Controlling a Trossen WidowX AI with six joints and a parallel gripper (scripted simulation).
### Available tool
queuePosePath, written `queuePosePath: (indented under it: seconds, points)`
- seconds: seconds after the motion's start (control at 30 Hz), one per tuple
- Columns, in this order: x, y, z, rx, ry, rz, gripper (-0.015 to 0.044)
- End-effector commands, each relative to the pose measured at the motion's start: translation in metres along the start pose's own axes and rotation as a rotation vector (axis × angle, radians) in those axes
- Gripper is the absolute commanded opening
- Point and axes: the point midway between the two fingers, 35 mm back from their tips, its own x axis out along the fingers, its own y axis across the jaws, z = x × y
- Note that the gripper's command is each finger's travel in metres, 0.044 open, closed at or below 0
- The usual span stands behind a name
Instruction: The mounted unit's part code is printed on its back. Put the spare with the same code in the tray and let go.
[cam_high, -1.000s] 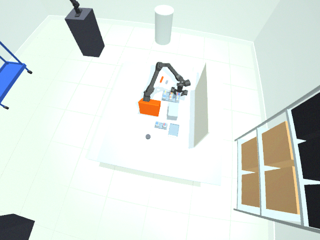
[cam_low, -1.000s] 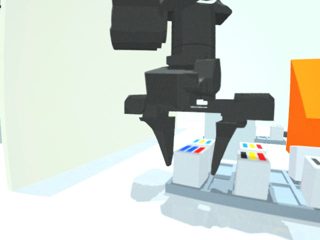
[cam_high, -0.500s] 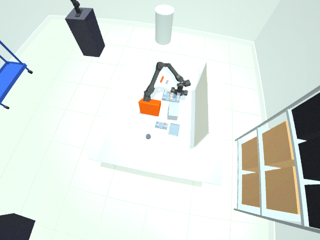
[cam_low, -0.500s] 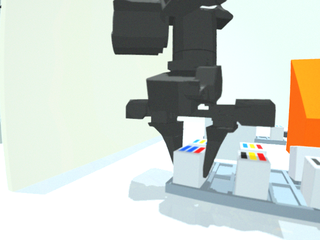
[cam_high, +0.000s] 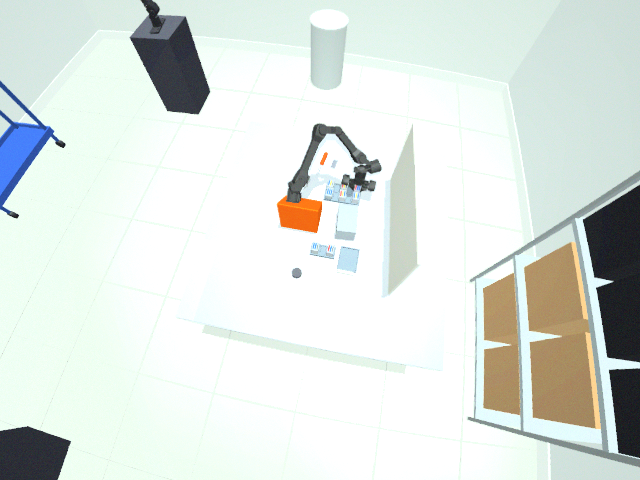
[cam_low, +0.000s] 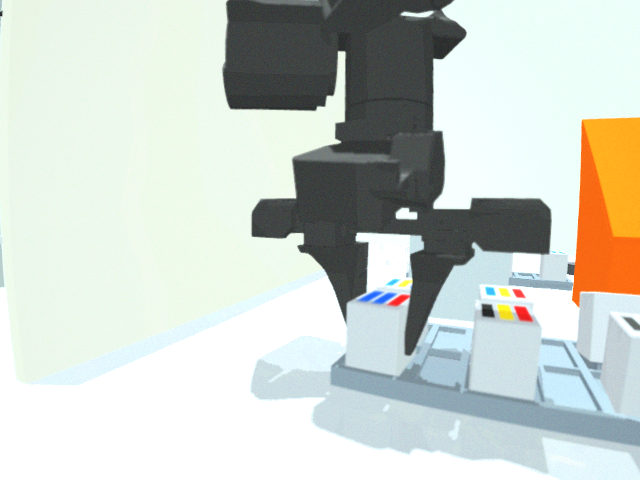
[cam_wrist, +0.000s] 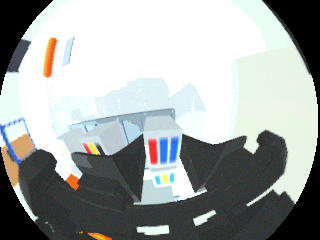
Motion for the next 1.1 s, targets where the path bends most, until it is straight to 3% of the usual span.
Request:
queuePosePath:
  seconds: [0.0,0.4,0.7,1.07]
  points:
    - [0.0,0.0,0.0,-0.001,0.0,0.0,0.0]
    - [-0.074,-0.001,-0.001,0.005,0.006,-0.002,0.0]
    - [-0.079,-0.001,-0.001,0.011,0.009,-0.004,0.0]
    - [-0.142,-0.001,0.005,0.007,0.011,-0.002,0.0]
